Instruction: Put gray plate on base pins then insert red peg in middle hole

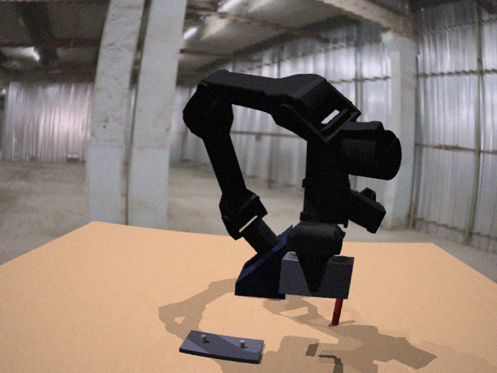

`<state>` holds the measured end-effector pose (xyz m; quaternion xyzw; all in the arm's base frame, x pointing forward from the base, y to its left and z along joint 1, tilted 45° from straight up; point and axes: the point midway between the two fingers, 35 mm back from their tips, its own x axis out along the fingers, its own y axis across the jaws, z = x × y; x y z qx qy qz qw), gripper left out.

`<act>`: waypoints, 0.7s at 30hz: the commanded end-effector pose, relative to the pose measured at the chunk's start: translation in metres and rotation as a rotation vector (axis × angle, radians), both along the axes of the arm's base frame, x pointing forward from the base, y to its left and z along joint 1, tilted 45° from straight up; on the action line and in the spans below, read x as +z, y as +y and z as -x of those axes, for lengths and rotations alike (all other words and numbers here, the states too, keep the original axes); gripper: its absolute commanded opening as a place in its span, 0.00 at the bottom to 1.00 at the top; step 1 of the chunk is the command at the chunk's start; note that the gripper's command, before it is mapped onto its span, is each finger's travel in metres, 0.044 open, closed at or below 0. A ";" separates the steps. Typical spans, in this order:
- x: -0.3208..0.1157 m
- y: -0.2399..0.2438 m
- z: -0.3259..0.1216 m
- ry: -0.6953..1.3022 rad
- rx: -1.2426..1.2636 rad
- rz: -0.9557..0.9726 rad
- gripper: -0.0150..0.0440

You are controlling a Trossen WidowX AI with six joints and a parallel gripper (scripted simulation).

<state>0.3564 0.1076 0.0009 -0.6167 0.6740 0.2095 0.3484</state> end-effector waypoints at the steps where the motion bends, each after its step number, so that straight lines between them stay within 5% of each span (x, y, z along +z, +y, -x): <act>1: 0.006 -0.013 -0.002 0.008 0.017 -0.002 0.25; 21: 0.025 -0.076 -0.003 0.054 0.068 0.002 0.25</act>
